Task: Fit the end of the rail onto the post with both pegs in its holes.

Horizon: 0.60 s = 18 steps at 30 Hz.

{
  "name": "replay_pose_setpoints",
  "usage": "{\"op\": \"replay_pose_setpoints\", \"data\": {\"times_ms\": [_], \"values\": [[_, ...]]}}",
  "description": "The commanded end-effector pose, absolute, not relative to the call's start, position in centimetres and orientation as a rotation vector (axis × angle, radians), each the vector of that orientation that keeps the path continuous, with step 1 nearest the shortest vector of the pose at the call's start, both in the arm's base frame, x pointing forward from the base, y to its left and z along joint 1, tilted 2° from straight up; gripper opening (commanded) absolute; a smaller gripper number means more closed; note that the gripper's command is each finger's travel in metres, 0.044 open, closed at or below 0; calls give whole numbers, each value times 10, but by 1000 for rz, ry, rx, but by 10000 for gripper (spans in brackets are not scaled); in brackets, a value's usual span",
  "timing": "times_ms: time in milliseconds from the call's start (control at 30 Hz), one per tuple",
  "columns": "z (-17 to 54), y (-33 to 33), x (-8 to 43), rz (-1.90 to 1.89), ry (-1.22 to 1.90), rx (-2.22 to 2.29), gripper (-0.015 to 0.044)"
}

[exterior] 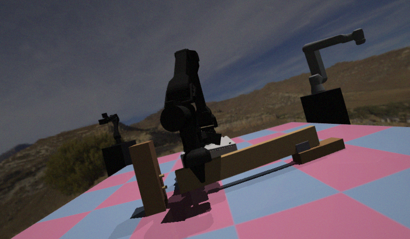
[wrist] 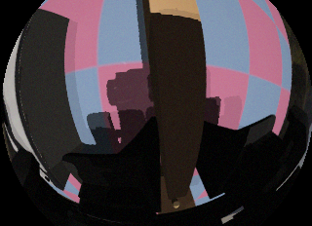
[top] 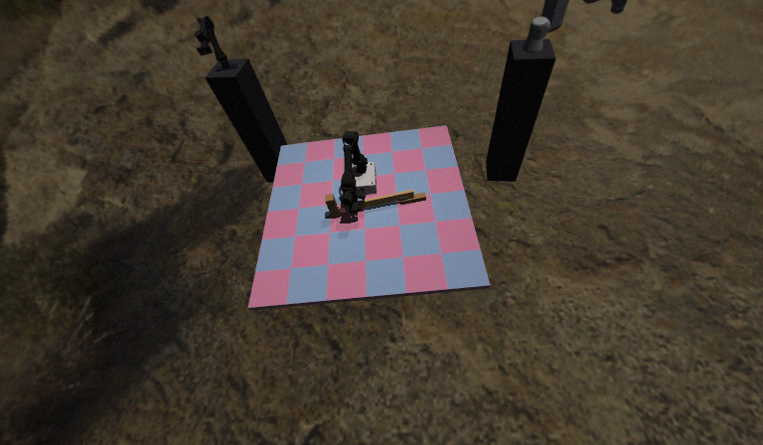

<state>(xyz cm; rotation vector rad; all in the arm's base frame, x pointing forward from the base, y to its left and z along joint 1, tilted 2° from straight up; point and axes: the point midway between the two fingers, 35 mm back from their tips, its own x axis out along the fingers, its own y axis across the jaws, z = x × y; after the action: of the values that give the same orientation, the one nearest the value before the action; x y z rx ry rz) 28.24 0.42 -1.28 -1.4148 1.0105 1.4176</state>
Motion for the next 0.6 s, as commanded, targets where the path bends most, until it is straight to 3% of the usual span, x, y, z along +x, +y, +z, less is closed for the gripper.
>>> {"op": "replay_pose_setpoints", "data": {"times_ms": [0, 567], "values": [[-8, 5, 284, 1414, 1001, -1416, 0], [0, 5, 284, 1414, 1001, -1416, 0]]}}
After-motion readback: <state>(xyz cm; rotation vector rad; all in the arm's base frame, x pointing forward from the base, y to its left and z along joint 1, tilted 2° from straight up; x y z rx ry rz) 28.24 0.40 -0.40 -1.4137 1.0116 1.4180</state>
